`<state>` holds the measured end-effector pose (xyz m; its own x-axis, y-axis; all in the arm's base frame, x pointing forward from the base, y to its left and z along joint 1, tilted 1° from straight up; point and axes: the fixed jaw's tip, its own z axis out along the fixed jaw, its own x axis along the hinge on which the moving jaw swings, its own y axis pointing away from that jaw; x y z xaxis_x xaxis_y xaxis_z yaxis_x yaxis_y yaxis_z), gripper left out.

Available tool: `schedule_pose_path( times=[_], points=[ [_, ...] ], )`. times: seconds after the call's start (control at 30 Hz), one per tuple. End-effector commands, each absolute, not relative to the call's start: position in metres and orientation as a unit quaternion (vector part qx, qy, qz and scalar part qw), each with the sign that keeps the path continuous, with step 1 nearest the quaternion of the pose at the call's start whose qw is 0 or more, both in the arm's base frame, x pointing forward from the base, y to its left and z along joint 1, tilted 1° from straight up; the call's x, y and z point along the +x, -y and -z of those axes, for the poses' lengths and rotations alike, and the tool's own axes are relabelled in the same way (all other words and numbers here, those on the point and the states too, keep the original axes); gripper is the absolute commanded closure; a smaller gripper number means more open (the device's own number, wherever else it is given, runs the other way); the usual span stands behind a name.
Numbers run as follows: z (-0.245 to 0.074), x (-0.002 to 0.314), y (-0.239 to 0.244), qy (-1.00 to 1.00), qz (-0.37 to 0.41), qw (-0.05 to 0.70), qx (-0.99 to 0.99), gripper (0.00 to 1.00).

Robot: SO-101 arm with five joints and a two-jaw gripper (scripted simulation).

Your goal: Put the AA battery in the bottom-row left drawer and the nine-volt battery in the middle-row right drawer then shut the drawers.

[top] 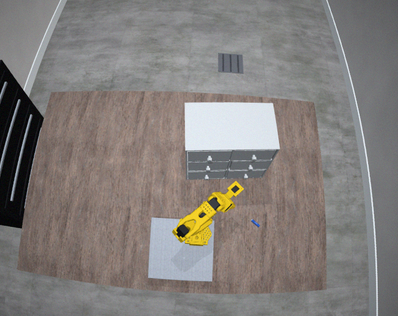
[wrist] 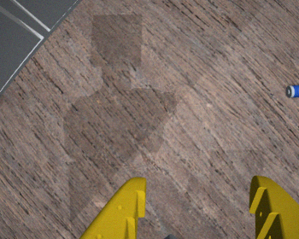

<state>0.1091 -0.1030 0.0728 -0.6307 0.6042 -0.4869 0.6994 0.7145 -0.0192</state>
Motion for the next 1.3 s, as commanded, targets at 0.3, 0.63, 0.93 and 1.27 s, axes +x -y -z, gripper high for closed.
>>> schedule_pose_path(
  times=[0.3, 0.63, 0.93, 1.27],
  points=[
    [-0.075, 0.108, 0.104, -0.895, 0.107, 0.233, 0.364, 0.79],
    [-0.072, 0.113, 0.093, -0.919, 0.082, 0.199, 0.331, 0.77],
    [-0.062, 0.123, 0.059, -0.972, 0.024, 0.084, 0.219, 0.71],
    [-0.056, 0.124, 0.037, -0.990, 0.000, 0.002, 0.140, 0.66]
  ],
)
